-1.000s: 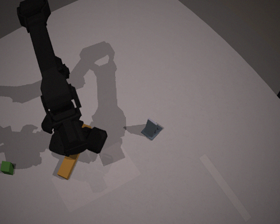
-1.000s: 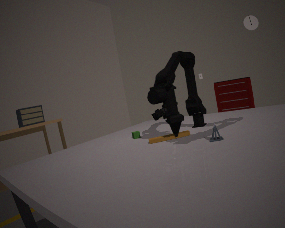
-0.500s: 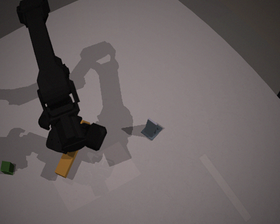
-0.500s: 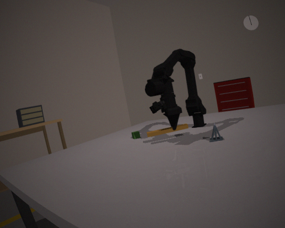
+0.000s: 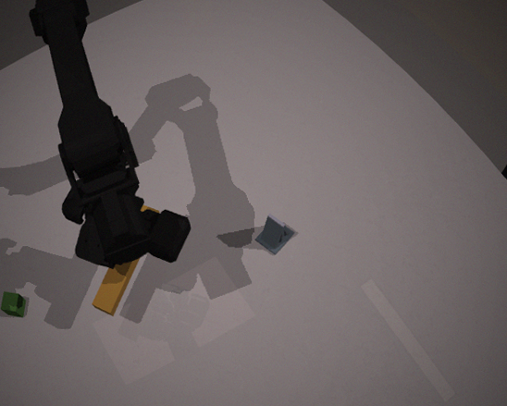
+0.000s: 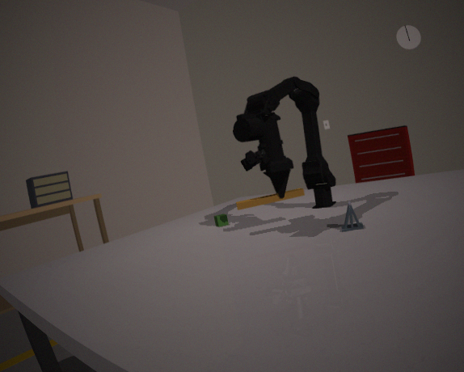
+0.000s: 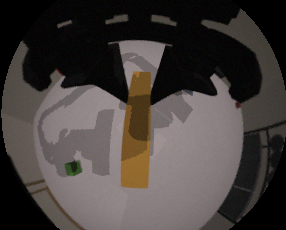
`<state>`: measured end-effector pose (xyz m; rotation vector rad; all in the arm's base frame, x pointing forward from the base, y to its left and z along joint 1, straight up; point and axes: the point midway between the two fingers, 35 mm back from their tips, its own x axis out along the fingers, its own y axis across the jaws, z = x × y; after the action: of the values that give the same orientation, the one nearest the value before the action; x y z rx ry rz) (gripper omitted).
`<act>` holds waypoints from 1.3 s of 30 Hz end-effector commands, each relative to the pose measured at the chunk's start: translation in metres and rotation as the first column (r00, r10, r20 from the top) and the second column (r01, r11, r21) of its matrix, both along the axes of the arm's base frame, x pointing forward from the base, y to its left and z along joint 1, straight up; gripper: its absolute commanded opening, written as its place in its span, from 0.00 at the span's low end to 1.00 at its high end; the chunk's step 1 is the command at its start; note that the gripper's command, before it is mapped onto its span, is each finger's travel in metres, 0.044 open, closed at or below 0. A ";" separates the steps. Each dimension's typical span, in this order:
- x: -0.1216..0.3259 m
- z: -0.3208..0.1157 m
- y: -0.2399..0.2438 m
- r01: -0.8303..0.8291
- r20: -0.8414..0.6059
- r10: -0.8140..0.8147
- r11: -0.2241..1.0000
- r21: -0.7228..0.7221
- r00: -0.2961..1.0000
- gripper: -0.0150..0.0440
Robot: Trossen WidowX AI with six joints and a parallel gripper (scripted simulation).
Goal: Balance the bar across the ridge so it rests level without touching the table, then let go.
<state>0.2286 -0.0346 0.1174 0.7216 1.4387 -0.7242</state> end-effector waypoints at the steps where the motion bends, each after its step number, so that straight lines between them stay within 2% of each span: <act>1: -0.001 0.015 0.000 0.004 0.015 -0.004 1.000 0.001 1.000 0.25; 14: -0.002 0.037 0.004 0.011 0.015 -0.012 1.000 0.002 1.000 0.25; 39: 0.039 0.044 0.071 0.124 0.017 -0.124 0.992 0.011 0.992 0.25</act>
<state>0.2621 0.0245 0.1615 0.8166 1.3905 -0.7925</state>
